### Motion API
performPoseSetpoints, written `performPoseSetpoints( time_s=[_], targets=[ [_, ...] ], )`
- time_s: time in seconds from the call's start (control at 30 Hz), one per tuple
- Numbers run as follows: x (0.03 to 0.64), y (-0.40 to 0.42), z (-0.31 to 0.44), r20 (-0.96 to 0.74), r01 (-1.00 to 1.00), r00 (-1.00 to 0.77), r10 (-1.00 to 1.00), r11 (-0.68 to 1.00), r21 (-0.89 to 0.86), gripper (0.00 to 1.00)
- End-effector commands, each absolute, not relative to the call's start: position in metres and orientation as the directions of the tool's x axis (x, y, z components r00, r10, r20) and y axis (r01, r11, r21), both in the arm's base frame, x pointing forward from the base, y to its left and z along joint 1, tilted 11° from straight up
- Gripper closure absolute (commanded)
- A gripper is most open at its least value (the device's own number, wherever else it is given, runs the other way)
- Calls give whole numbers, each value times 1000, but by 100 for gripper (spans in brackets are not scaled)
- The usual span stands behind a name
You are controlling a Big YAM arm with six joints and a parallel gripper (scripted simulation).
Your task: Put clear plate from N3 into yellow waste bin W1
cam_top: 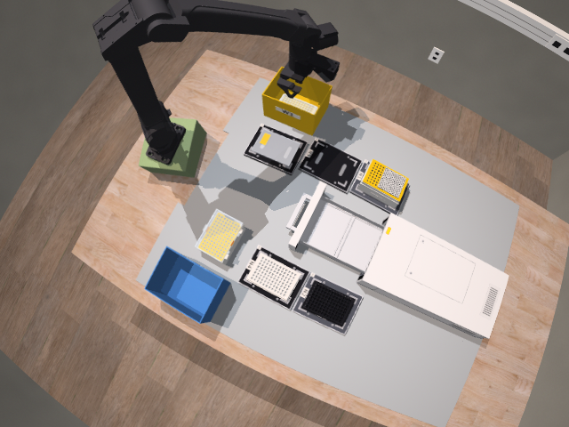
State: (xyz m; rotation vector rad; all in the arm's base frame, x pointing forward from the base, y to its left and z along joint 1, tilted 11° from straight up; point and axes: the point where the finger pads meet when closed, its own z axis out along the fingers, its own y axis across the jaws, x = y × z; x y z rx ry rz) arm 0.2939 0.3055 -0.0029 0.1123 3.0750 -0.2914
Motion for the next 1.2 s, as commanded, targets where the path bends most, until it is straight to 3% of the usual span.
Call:
performPoseSetpoints(
  time_s=[0.0,0.43,1.17],
  targets=[
    [304,328,21,-96,84,-993,71,988,-130,0],
    [304,328,21,-96,84,-993,71,988,-130,0],
    [318,235,46,-67,80,-995,70,981,-176,0]
  ],
)
